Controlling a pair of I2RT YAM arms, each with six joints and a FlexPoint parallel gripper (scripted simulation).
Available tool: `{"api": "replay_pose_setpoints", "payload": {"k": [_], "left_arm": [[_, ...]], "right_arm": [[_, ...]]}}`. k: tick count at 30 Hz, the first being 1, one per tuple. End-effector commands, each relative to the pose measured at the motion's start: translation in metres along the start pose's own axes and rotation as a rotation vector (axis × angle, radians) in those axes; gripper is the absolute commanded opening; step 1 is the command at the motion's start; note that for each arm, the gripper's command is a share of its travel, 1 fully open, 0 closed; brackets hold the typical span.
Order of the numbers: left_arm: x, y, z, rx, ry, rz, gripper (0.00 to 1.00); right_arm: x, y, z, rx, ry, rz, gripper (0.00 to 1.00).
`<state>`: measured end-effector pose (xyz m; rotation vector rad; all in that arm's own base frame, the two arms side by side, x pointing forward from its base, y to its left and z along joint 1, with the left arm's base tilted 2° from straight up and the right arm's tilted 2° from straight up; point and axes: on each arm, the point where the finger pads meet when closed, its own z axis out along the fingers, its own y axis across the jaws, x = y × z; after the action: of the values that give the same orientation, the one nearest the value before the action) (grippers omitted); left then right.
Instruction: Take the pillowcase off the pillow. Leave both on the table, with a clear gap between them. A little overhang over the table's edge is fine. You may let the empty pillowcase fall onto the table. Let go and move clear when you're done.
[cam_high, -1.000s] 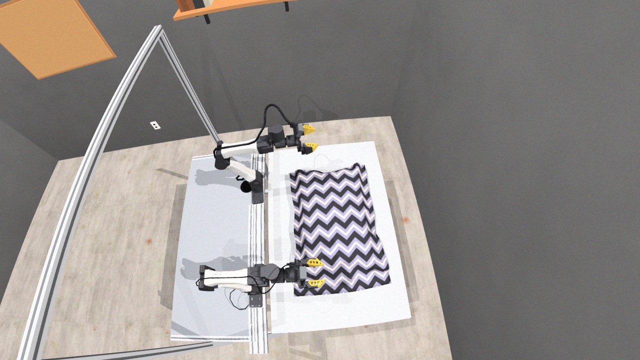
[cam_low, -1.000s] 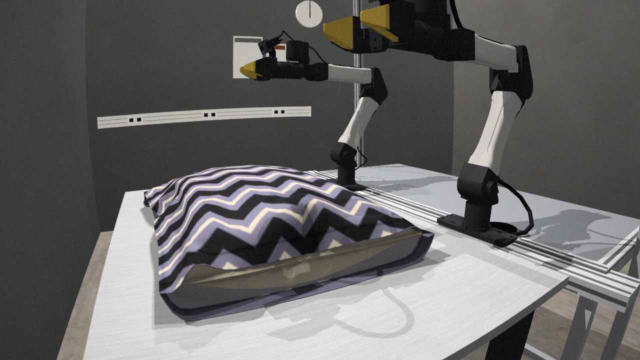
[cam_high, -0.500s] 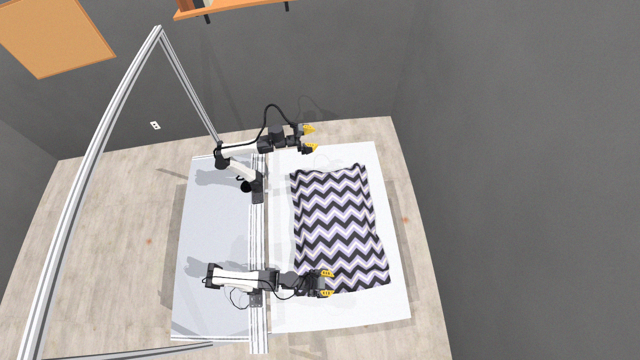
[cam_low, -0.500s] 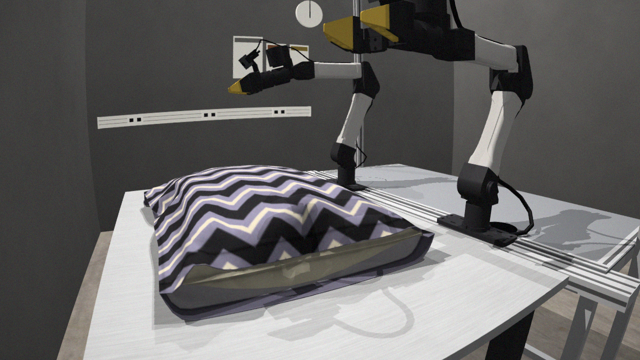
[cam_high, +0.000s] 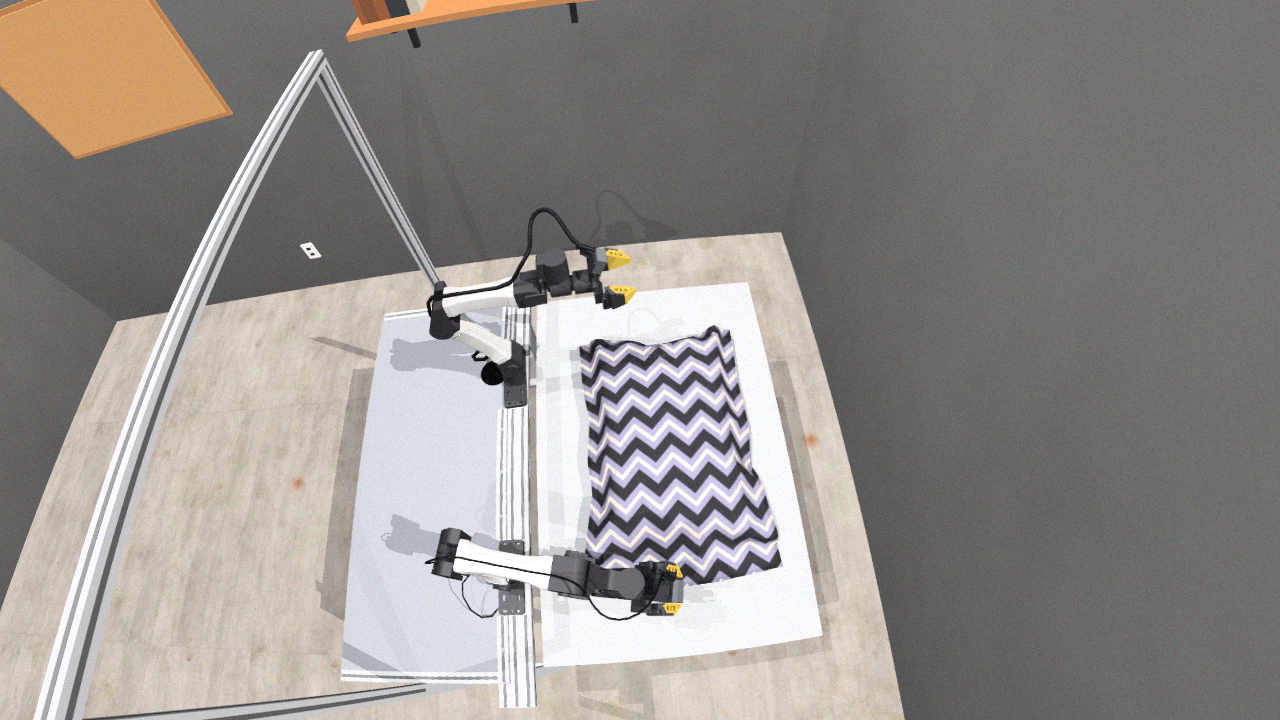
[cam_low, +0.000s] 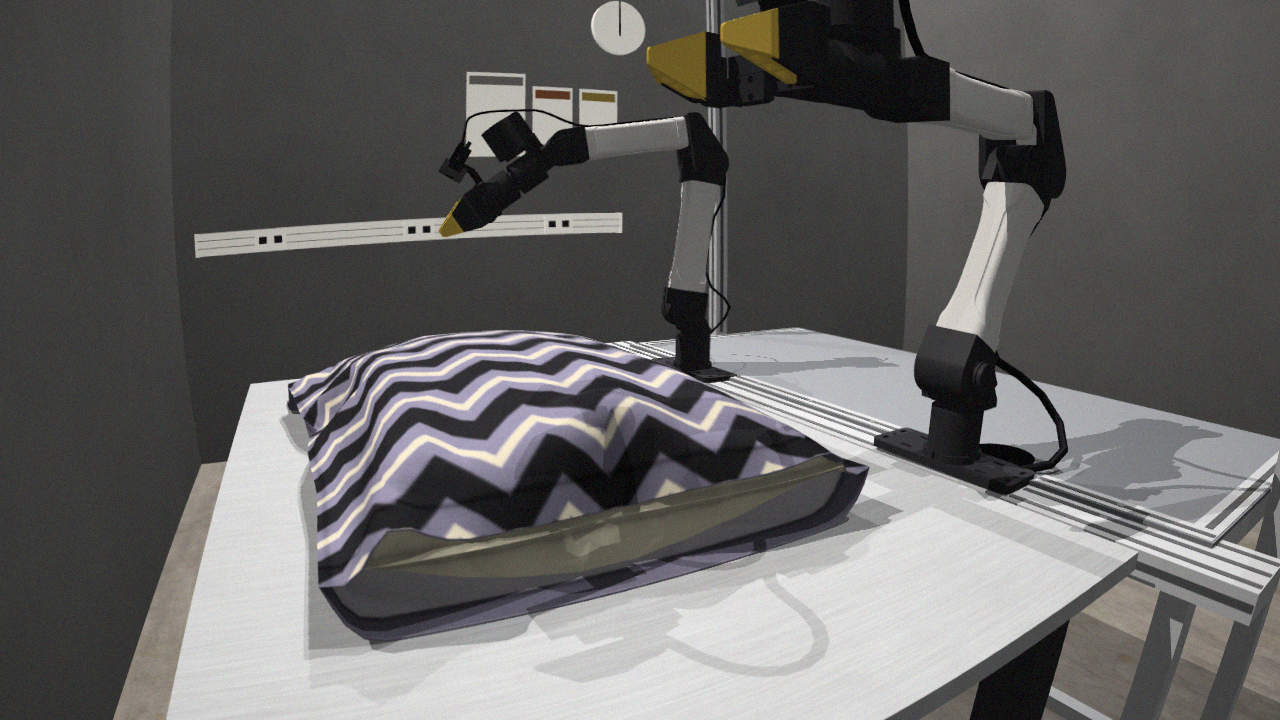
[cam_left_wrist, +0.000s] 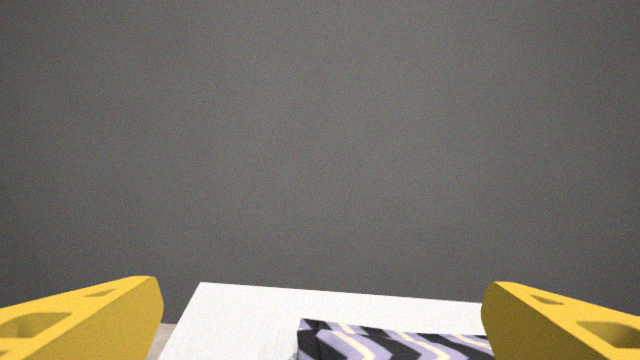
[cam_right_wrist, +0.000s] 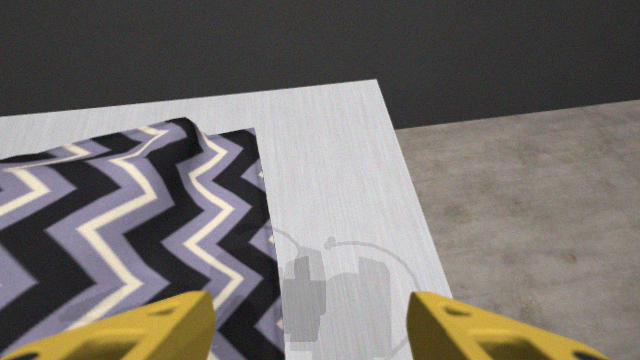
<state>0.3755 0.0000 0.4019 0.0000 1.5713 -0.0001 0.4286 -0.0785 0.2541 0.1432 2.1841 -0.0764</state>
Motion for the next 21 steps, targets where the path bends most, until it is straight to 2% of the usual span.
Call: {"api": "replay_pose_setpoints", "payload": {"k": [1,6,19,21], "left_arm": [[-0.019,-0.005,-0.008,0.011,-0.042,0.007,1.00],[-0.019,-0.005,-0.008,0.011,-0.042,0.007,1.00],[-0.019,-0.005,-0.008,0.011,-0.042,0.007,1.00],[-0.019,-0.005,-0.008,0.011,-0.042,0.007,1.00]], "right_arm": [[0.028,-0.005,0.022,-0.020,0.157,0.001,0.60],[0.042,-0.010,0.036,-0.021,0.227,0.014,0.60],[0.115,-0.031,0.096,-0.038,0.540,0.067,0.60],[0.115,-0.031,0.096,-0.038,0.540,0.067,0.60]]}}
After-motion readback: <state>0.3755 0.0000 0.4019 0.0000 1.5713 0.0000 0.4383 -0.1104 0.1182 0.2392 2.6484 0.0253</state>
